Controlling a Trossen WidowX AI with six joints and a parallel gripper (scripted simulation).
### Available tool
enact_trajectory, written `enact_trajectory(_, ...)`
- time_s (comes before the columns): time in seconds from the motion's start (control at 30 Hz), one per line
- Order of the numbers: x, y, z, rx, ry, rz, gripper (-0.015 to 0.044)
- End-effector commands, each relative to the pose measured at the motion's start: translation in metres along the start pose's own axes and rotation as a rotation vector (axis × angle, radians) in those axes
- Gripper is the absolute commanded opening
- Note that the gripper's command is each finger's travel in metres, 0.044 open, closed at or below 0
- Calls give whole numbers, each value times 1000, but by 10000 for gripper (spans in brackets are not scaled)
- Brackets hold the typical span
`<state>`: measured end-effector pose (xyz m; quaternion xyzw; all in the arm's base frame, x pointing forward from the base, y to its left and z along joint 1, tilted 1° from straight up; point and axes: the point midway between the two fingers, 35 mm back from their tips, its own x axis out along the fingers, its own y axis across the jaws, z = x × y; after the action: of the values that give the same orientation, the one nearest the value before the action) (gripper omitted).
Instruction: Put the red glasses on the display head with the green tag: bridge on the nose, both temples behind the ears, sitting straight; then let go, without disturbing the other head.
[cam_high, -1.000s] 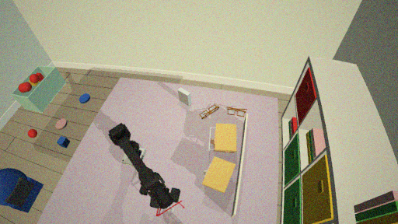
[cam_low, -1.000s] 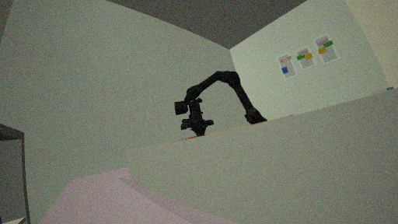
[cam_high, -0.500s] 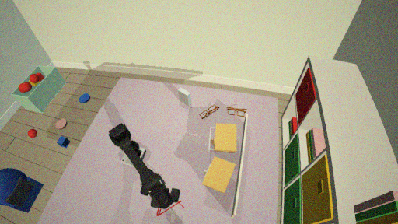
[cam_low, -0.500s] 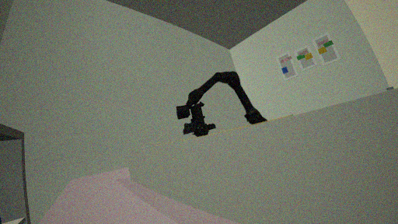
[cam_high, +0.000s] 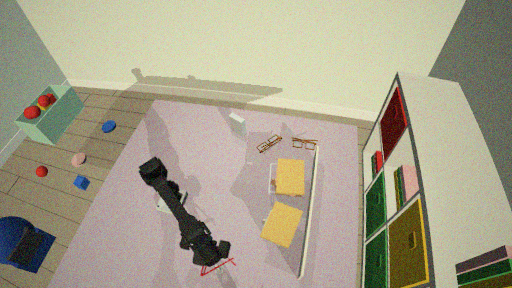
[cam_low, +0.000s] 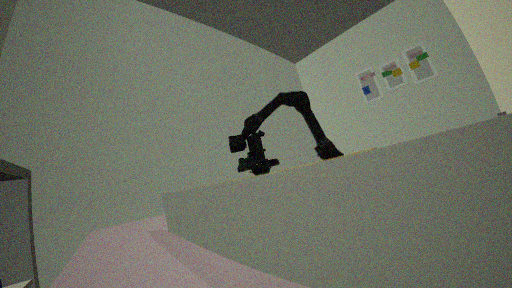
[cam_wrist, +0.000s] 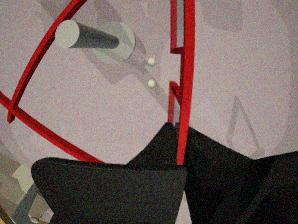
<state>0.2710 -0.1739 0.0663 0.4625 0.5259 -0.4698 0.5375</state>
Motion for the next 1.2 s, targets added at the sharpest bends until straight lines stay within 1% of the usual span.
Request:
enact_trajectory(0.0,0,-3,-2,-2,-4,-2,0)
enact_trajectory(1.17,0,-15,-18,-2,-3,-3,0)
